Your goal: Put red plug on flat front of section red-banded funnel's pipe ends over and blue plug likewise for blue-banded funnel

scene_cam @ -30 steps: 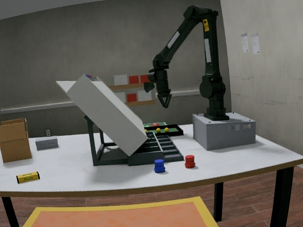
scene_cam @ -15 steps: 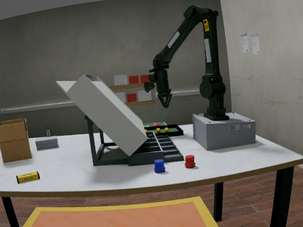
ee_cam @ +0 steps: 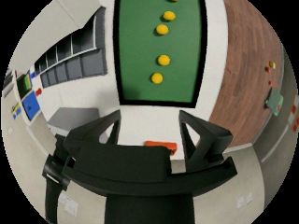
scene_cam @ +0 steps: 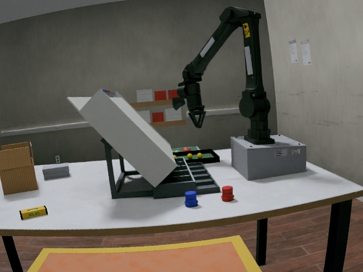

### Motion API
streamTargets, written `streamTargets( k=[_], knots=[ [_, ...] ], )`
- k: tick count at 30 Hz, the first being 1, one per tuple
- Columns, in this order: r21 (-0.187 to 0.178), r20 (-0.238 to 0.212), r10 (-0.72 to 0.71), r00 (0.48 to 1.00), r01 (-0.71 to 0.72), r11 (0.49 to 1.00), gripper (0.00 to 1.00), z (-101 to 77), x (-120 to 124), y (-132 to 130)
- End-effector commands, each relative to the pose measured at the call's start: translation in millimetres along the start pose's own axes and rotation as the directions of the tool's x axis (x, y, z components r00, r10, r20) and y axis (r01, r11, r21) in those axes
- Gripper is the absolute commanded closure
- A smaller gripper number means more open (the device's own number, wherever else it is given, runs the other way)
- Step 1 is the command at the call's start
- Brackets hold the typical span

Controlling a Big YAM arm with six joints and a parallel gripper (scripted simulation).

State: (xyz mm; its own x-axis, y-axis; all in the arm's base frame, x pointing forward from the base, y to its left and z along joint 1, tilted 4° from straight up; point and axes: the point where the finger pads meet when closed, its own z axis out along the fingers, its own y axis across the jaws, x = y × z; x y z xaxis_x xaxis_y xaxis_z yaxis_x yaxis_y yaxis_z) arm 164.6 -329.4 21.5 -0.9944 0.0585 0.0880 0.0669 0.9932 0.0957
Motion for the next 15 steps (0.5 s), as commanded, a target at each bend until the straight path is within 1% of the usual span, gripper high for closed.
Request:
streamTargets(
  k=[1, 6, 15],
  knots=[
    [0.021, 0.013, 0.004, 1.000, -0.004, 1.000, 0.20, -11.1, -6.8, -23.0],
    [0.018, 0.012, 0.003, 1.000, -0.003, 1.000, 0.20, -11.9, -7.5, -24.5],
    [0.046, 0.026, 0.007, 1.000, -0.008, 0.999, 0.20, -12.3, -7.7, -27.4]
  ],
)
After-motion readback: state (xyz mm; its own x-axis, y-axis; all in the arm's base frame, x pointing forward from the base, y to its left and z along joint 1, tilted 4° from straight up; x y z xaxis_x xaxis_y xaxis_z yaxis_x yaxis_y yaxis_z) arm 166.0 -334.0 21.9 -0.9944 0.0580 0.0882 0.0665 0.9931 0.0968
